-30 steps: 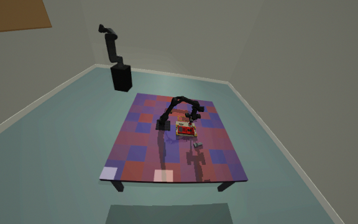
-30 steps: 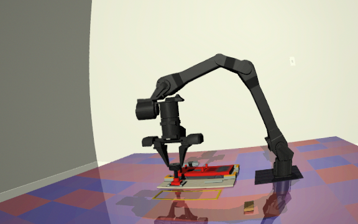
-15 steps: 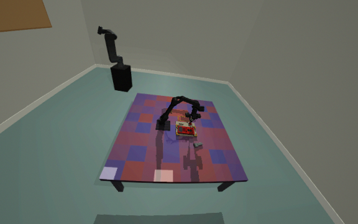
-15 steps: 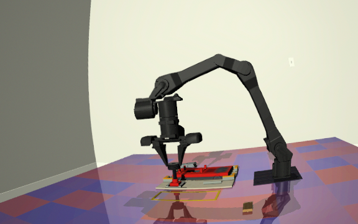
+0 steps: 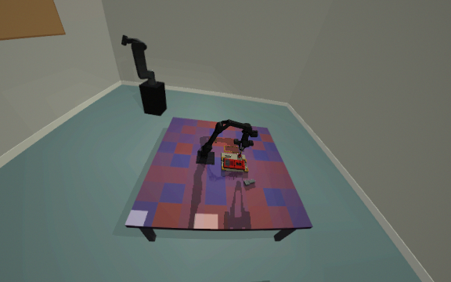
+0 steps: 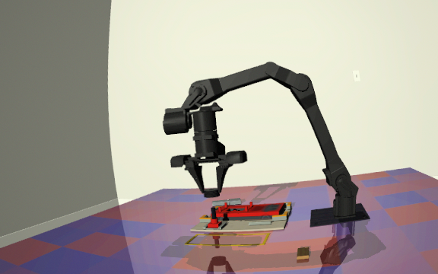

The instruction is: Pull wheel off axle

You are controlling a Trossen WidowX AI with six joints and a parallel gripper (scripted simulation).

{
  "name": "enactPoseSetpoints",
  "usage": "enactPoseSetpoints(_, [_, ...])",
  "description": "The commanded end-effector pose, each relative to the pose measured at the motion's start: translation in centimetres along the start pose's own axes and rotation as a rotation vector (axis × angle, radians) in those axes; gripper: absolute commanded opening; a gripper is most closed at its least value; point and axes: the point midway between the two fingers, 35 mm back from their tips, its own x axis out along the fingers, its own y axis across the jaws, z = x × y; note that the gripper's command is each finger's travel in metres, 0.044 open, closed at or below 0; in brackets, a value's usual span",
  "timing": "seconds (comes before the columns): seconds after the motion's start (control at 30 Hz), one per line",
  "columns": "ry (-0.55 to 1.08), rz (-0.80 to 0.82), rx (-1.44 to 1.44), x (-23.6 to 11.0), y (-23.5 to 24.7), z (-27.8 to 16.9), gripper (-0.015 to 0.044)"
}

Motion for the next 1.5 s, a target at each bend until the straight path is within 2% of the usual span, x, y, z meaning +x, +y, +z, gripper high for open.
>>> enactPoseSetpoints(0.0, [0.000, -0.004, -0.007, 0.0, -0.9, -1.7, 0.0000])
enactPoseSetpoints(0.5, [0.005, -0.003, -0.004, -0.6, -5.4, -8.6, 0.0000])
enactPoseSetpoints(0.7, [0.006, -0.003, -0.004, -0.3, -5.9, -9.2, 0.0000])
enactPoseSetpoints(1.03, [0.006, -0.003, -0.004, 2.1, -5.9, -9.3, 0.0000])
enactPoseSetpoints(1.47, [0.006, -0.003, -0.004, 8.3, -5.8, -9.3, 0.0000])
